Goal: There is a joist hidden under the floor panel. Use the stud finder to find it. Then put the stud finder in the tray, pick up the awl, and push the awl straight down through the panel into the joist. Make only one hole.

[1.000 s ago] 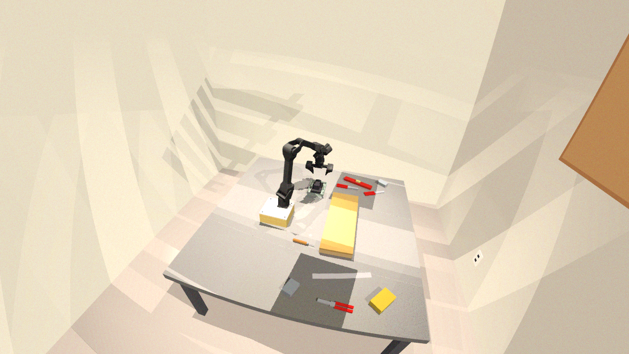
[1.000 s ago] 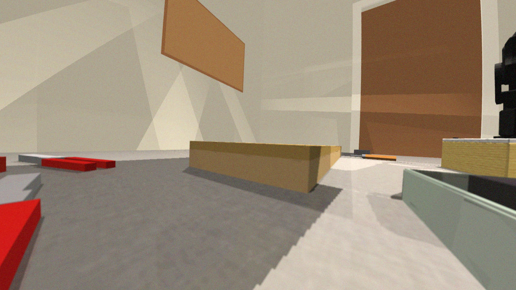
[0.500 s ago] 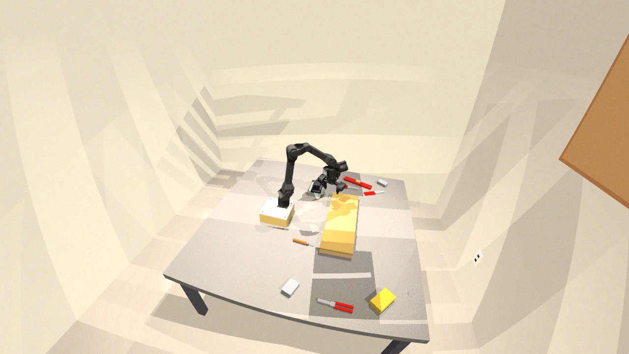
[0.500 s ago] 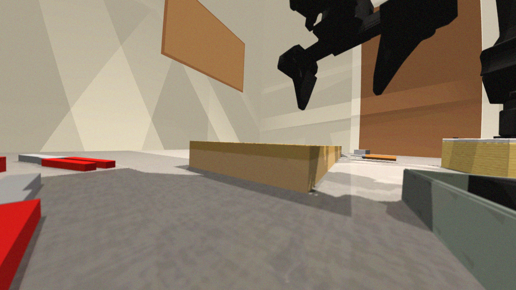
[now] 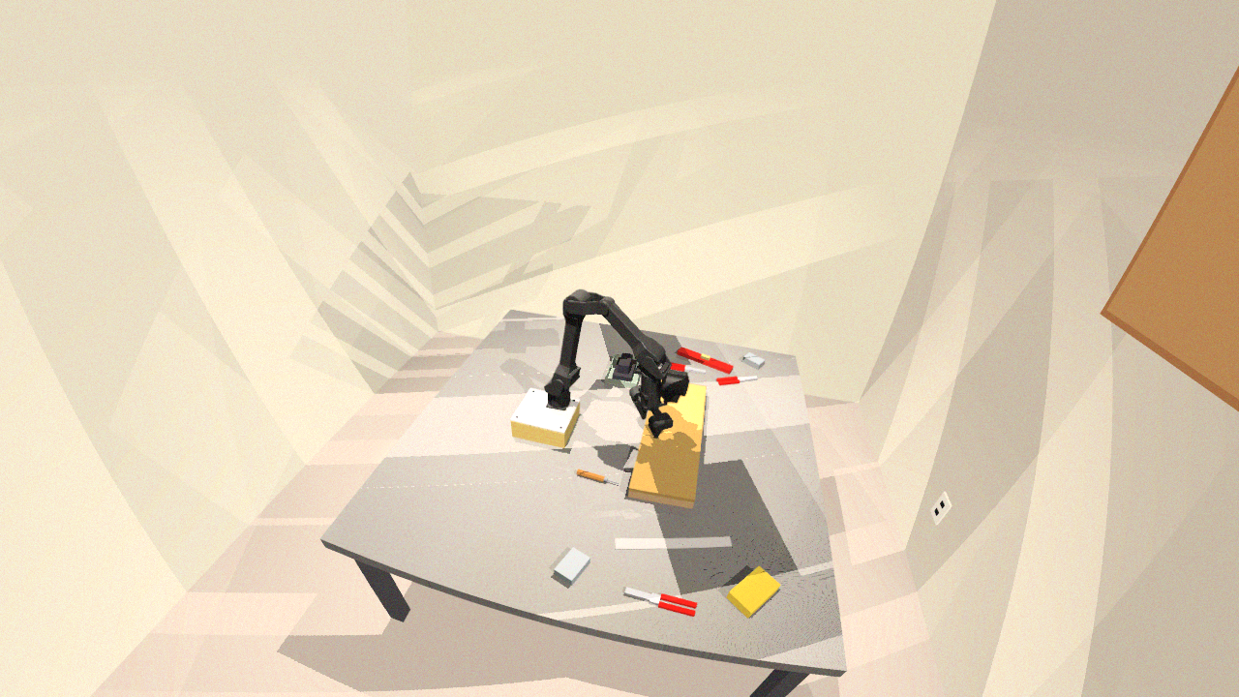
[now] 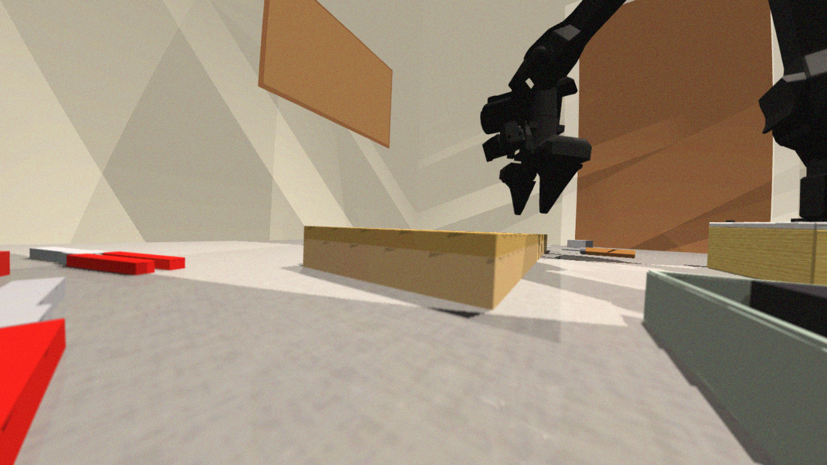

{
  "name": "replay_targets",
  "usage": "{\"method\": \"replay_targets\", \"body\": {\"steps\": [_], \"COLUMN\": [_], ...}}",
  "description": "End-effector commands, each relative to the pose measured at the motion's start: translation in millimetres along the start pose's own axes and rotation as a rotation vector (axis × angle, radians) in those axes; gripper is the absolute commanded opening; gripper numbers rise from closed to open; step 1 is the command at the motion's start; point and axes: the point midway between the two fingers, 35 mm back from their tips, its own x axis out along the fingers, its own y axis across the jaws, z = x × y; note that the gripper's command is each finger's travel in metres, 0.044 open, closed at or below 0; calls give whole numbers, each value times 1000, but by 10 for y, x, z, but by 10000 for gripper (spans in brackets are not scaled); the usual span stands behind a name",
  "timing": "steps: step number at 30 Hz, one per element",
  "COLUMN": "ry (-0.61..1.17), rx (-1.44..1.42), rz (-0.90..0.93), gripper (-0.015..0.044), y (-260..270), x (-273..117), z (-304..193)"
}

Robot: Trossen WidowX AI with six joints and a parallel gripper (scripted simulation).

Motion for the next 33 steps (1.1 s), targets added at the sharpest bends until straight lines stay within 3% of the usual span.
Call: {"method": "replay_targets", "body": {"steps": [1,14,33], "ry": [60,173,174], "rx": [170,649,655], "rz": [-2,20,22], "gripper": [440,440,440], "y": [-349,-690,-584], "x": [52,39,45], "z": [-552,-2299,-2268]}}
